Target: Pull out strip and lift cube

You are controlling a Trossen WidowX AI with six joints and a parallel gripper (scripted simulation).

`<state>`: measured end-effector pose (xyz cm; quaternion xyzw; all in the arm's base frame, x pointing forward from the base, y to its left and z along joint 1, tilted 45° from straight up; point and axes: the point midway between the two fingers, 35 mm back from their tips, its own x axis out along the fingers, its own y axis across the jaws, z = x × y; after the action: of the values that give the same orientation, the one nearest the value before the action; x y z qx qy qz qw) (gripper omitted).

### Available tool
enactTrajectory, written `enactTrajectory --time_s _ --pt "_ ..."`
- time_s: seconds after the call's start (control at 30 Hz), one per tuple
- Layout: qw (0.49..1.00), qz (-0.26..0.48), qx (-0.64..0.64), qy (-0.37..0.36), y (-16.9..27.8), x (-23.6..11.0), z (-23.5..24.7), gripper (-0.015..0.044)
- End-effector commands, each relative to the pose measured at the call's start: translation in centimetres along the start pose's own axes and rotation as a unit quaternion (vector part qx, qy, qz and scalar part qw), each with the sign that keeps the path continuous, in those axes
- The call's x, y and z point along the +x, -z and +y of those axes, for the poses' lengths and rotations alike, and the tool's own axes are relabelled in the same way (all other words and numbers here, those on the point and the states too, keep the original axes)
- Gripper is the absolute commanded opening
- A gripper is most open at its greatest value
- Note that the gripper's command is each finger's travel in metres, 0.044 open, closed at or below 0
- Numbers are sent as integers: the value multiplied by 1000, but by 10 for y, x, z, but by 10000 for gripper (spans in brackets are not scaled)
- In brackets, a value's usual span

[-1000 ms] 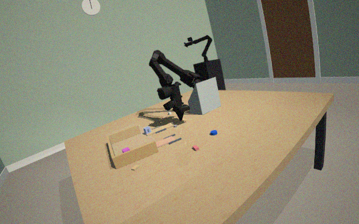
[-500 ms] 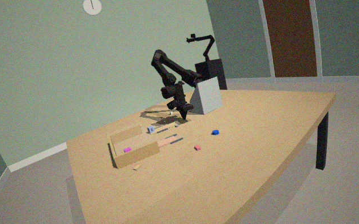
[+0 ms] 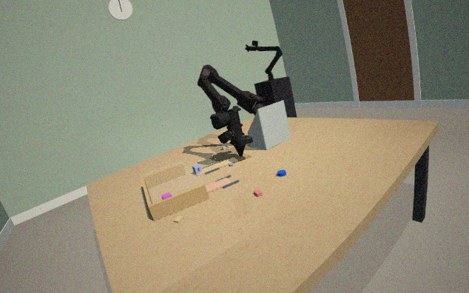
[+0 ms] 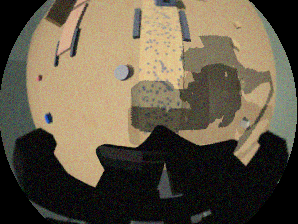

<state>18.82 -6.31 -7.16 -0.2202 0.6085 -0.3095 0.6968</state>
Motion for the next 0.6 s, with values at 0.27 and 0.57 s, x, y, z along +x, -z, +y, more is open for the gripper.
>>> enactTrajectory --time_s 0.27,0.57 --pt "1000 1 0 0 0 -2 0 0" --pt "1000 14 -3 0 -2 -42 1 0"
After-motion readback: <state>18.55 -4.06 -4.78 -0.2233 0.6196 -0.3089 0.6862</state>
